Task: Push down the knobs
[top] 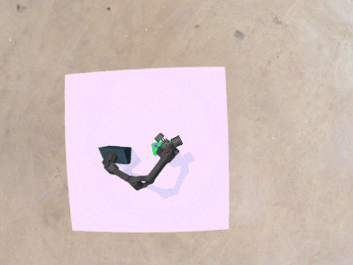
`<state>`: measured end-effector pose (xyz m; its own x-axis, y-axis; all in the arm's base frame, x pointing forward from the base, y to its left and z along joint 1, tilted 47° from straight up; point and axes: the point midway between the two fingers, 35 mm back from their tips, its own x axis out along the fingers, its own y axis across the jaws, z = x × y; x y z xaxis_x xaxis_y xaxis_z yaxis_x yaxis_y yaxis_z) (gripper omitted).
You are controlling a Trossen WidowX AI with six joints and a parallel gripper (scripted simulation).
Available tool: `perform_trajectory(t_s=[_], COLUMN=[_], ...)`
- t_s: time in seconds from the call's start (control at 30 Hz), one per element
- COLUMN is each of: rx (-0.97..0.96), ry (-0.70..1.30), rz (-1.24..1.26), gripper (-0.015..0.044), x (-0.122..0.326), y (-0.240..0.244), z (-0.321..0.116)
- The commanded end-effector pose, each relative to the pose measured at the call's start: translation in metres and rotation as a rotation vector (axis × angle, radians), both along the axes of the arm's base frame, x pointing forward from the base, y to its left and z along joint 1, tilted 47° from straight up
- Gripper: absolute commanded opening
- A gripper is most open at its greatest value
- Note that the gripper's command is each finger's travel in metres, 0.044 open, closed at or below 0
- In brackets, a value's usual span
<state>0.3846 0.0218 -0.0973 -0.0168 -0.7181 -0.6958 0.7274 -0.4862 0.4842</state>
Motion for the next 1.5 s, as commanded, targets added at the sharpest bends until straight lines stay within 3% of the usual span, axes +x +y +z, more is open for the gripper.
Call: perform_trajectory(t_s=[0.0, 1.47], rx=[-0.003, -0.004], ry=[0.002, 0.002], rz=[0.001, 0.001], gripper=[0.0, 0.0], x=[-0.0001, -0.0004], y=[-0.0035, -0.0133], z=[-0.0021, -0.0114])
